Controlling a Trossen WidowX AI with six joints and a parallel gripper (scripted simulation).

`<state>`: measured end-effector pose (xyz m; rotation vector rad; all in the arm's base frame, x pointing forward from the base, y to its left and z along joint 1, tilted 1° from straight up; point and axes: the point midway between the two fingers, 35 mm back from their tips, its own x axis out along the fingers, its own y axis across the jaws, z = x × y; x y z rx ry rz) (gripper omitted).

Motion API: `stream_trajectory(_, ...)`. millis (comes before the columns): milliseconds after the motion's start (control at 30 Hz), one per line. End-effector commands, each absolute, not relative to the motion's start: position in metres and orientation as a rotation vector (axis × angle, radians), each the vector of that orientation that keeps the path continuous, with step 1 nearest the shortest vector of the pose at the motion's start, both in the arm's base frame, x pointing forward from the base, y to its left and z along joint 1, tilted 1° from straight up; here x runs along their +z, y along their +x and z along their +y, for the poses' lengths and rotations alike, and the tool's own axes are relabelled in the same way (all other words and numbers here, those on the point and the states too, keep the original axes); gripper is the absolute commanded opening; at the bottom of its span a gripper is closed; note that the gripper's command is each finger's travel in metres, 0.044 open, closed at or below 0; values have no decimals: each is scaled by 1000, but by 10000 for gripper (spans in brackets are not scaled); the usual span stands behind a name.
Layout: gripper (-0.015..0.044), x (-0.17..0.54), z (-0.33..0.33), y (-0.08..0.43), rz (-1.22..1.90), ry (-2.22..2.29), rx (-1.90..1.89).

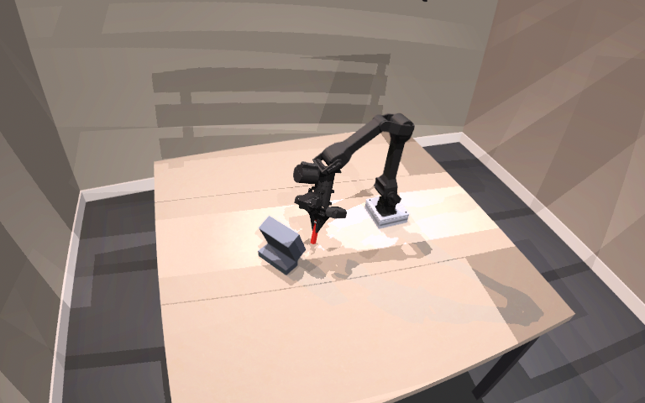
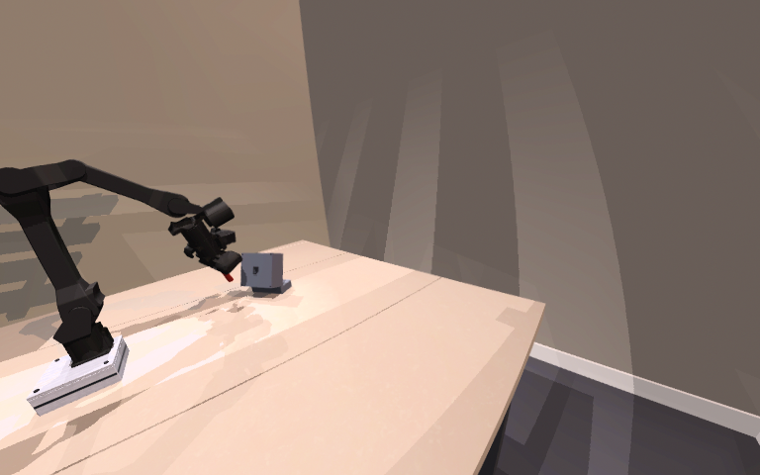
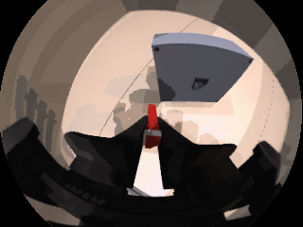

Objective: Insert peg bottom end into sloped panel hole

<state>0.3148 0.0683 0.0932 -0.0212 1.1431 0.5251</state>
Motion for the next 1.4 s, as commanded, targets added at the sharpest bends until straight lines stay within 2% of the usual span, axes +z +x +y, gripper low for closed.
stream_trajectory(0, 0, 94, 66, 315, 1115, -12, 536)
stream_trajectory(1367, 0, 97, 28, 314, 853, 28, 560)
